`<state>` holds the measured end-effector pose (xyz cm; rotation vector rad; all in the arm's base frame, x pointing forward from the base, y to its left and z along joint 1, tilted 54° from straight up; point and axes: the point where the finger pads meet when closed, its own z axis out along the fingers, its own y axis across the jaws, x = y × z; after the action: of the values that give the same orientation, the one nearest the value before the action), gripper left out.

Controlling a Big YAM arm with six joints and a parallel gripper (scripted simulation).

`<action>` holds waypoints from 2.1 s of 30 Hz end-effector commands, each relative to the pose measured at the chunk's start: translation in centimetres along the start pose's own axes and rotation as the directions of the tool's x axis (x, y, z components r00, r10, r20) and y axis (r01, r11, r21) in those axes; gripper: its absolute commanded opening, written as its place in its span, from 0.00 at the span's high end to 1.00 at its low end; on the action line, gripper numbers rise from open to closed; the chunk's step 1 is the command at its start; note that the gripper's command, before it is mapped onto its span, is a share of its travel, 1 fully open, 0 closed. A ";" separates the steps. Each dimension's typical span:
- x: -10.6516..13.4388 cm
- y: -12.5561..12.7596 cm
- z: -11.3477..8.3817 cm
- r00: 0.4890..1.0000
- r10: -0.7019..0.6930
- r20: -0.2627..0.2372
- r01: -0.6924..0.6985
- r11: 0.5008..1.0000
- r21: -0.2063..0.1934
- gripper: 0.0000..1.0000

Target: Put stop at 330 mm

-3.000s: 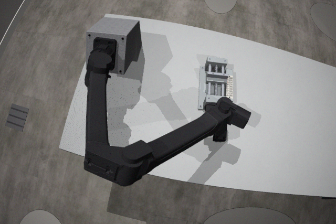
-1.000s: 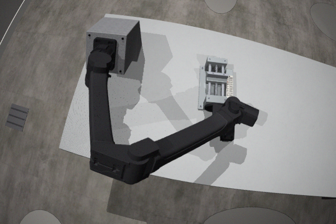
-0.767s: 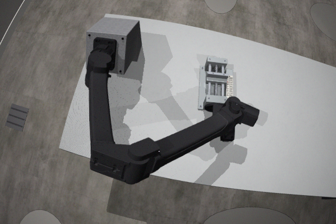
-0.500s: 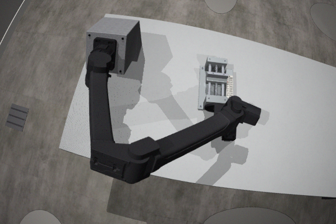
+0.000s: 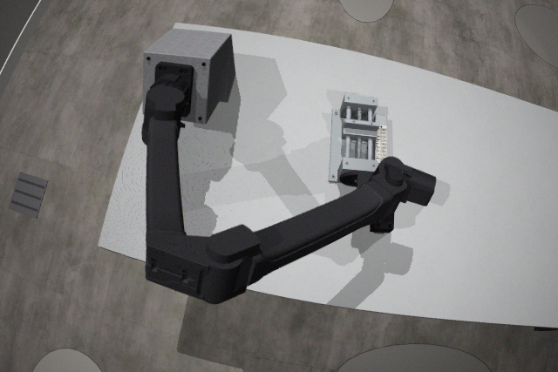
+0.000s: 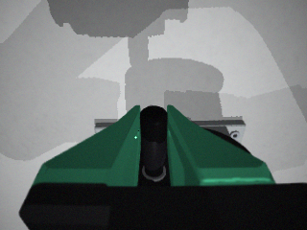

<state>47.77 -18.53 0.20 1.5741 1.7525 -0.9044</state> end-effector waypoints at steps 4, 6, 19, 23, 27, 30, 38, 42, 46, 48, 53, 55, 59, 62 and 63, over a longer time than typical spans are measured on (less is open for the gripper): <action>-0.4 2.6 -3.5 1.000 0.028 0.002 -0.028 0.997 -0.074 0.94; -0.4 2.7 -3.5 0.999 0.032 0.002 -0.032 0.997 -0.077 0.94; 0.3 0.7 -2.9 1.000 0.004 0.003 -0.003 0.998 -0.069 0.94; 0.3 0.6 -2.9 1.000 0.001 0.002 0.000 0.998 -0.067 0.94; 0.5 0.7 -2.5 1.000 -0.005 0.003 0.005 0.998 -0.066 0.94; 0.9 0.2 -1.0 1.000 -0.011 -0.001 0.011 0.999 -0.042 0.94; 0.5 -0.3 0.3 1.000 -0.002 -0.004 0.002 1.000 -0.019 0.94; 0.5 -0.3 0.2 1.000 -0.003 -0.004 0.003 1.000 -0.020 0.94; 0.5 -0.3 0.2 1.000 -0.003 -0.004 0.003 1.000 -0.020 0.94; 0.5 -0.3 0.2 1.000 -0.003 -0.004 0.003 1.000 -0.020 0.94; 0.5 -0.3 0.2 1.000 -0.003 -0.004 0.003 1.000 -0.020 0.94; 0.5 -0.3 0.2 1.000 -0.003 -0.004 0.003 1.000 -0.020 0.94; 0.5 -0.3 0.2 1.000 -0.003 -0.004 0.003 1.000 -0.020 0.94; 0.5 -0.3 0.2 1.000 -0.003 -0.004 0.003 1.000 -0.020 0.94; 0.5 -0.3 0.2 1.000 -0.003 -0.004 0.003 1.000 -0.020 0.94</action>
<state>47.62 -18.08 0.54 1.5596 1.7503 -0.8837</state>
